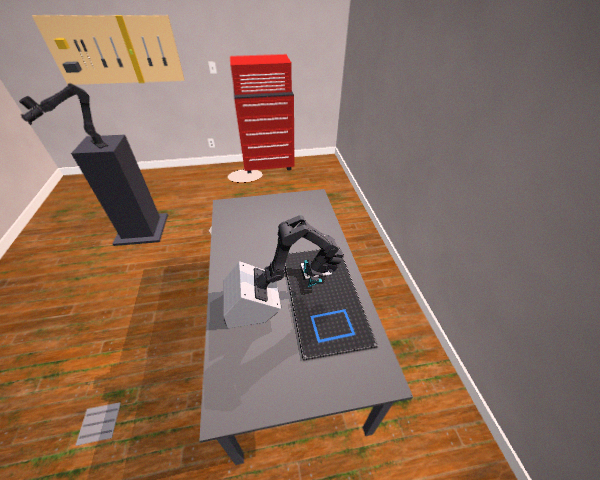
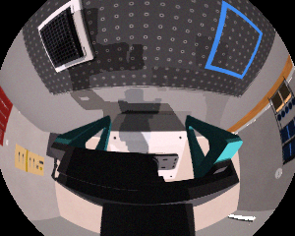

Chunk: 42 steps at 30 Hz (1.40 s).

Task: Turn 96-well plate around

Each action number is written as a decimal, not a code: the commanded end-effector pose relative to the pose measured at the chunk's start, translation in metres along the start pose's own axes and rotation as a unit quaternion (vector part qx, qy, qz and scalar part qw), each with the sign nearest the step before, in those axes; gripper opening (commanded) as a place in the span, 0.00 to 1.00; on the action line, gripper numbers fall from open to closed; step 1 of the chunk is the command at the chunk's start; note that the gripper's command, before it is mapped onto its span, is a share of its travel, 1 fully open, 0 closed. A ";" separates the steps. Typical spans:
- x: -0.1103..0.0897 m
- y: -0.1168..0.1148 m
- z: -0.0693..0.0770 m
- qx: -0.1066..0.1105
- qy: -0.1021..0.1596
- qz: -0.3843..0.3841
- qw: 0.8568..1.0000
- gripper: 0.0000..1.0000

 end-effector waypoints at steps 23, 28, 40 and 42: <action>0.054 0.073 -0.003 -0.018 -0.130 0.005 0.991 1.00; 0.058 0.086 -0.003 -0.015 -0.143 0.007 0.990 1.00; 0.066 0.136 -0.002 0.009 -0.202 0.009 0.979 1.00; 0.067 0.146 -0.001 0.009 -0.202 0.009 0.979 1.00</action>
Point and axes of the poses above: the point where the finger pads meet when closed, its own z axis back along the fingers, its own y axis across the jaws, x = y × z, the point moved 7 cm from there along z, back along the fingers, and after that the axes turned 4 degrees about -z, right-handed, at the moved point
